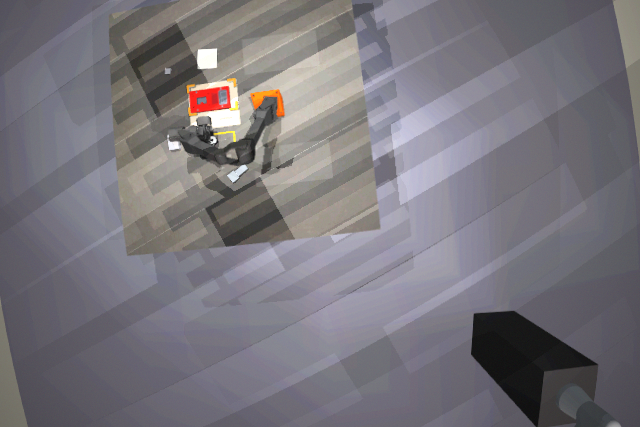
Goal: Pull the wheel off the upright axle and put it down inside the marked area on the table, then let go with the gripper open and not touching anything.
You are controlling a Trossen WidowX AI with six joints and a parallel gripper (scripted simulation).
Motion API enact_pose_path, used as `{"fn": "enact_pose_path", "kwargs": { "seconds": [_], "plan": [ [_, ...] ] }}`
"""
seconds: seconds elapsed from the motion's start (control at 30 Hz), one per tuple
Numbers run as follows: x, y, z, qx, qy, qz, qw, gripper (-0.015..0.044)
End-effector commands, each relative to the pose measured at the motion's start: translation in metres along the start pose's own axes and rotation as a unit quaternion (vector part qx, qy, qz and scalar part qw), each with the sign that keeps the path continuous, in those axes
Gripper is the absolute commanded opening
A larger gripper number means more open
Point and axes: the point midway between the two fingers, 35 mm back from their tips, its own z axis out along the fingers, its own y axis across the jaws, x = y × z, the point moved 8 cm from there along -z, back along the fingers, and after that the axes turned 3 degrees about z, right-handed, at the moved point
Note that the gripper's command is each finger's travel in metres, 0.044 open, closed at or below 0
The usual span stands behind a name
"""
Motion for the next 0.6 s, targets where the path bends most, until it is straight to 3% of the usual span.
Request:
{"fn": "enact_pose_path", "kwargs": {
  "seconds": [0.0,0.17,0.57],
  "plan": [
    [0.0017,0.0004,0.0186,-0.004,-0.001,0.003,1.000,0.0000],
    [0.0028,0.0008,0.0257,-0.005,-0.001,0.003,1.000,0.0000],
    [0.0027,0.0008,0.0172,-0.002,0.002,0.001,1.000,0.0300]
  ]
}}
